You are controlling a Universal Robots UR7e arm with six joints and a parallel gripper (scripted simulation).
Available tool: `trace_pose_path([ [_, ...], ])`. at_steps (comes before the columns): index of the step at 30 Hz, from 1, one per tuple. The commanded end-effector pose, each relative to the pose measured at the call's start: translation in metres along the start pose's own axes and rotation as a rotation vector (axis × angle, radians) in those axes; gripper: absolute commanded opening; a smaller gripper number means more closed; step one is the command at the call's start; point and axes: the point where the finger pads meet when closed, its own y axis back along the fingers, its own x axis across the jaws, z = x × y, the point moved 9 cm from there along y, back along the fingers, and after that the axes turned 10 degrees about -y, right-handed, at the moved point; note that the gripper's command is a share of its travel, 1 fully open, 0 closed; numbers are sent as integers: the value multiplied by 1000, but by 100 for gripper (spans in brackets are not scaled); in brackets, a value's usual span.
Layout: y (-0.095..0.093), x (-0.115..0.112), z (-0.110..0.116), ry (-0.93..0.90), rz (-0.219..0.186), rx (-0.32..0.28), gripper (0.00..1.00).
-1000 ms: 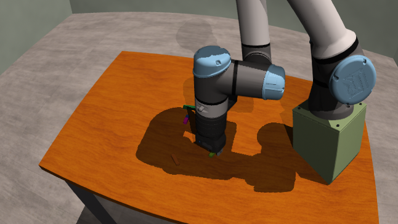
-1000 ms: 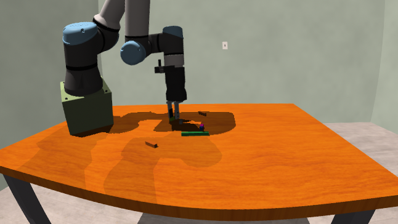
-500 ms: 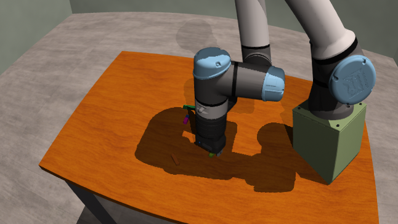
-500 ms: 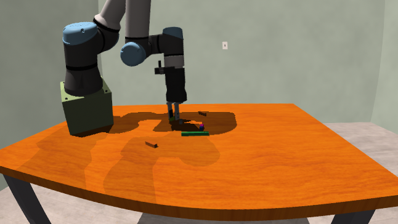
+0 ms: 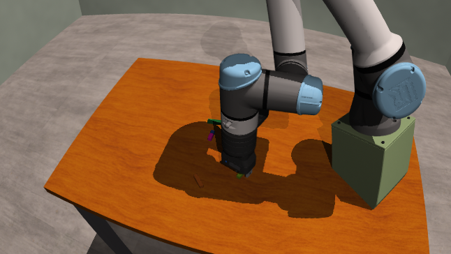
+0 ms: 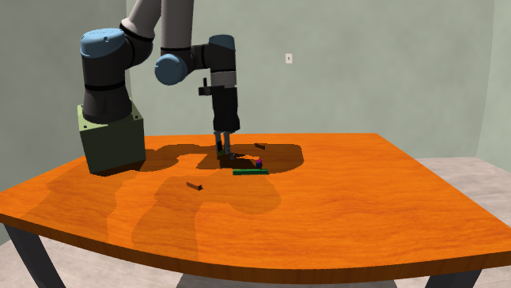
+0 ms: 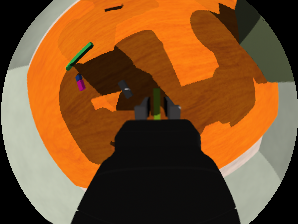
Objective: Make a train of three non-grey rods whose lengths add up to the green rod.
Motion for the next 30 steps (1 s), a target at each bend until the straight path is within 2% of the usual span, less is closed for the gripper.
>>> trace_pose_path([
  [1,0,0,0,0,-1,-1,54],
  [11,0,0,0,0,-1,-1,54],
  [12,0,0,0,0,-1,-1,24],
  [30,0,0,0,0,-1,-1,24],
])
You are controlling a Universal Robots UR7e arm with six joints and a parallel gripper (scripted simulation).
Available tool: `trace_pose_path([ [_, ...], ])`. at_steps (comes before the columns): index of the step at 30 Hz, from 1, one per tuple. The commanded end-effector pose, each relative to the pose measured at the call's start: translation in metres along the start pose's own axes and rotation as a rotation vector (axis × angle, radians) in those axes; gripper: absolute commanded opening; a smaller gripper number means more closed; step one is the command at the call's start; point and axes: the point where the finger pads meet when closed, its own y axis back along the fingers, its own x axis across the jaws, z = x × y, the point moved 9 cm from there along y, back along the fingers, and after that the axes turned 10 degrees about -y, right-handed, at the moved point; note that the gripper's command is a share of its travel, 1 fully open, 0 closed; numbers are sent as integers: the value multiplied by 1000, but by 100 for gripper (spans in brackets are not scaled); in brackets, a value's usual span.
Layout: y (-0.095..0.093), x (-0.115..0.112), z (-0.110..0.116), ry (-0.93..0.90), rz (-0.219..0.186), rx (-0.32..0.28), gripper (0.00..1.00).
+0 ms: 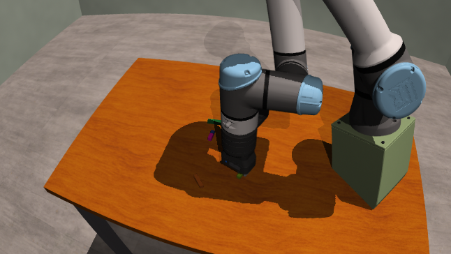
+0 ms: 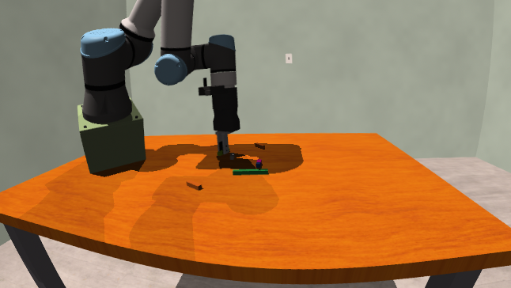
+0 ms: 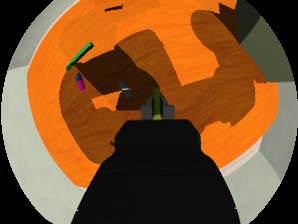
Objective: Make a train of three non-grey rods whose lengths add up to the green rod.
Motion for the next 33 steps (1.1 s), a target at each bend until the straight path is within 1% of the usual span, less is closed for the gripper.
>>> trace_pose_path([
  [1,0,0,0,0,-1,-1,24],
  [23,1,0,0,0,-1,-1,24],
  [28,6,0,0,0,-1,-1,24],
  [33,14,0,0,0,-1,-1,24],
])
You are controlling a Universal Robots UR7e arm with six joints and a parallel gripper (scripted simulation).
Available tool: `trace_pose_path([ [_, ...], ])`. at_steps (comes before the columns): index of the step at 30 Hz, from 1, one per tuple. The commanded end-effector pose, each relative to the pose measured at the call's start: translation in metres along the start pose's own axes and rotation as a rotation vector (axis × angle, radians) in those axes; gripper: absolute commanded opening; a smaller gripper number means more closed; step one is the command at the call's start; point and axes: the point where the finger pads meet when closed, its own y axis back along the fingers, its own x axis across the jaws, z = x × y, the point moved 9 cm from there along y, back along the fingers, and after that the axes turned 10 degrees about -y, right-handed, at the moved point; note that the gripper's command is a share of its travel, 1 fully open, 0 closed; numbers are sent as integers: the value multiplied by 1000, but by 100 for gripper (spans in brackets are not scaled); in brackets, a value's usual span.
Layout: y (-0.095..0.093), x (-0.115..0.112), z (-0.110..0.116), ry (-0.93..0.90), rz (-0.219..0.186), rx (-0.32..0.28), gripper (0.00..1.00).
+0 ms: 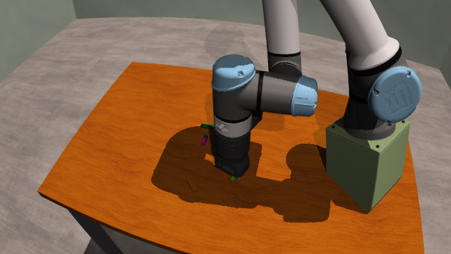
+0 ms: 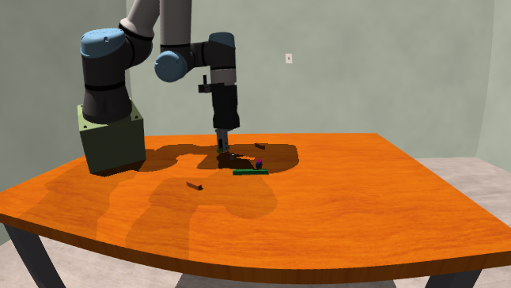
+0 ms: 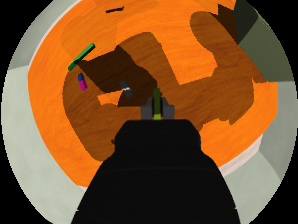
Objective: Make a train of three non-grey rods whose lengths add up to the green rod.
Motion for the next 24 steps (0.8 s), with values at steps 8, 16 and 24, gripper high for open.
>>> trace_pose_path([
  [8,22,0,0,0,-1,-1,24],
  [16,48,0,0,0,-1,-1,24],
  [24,67,0,0,0,-1,-1,24],
])
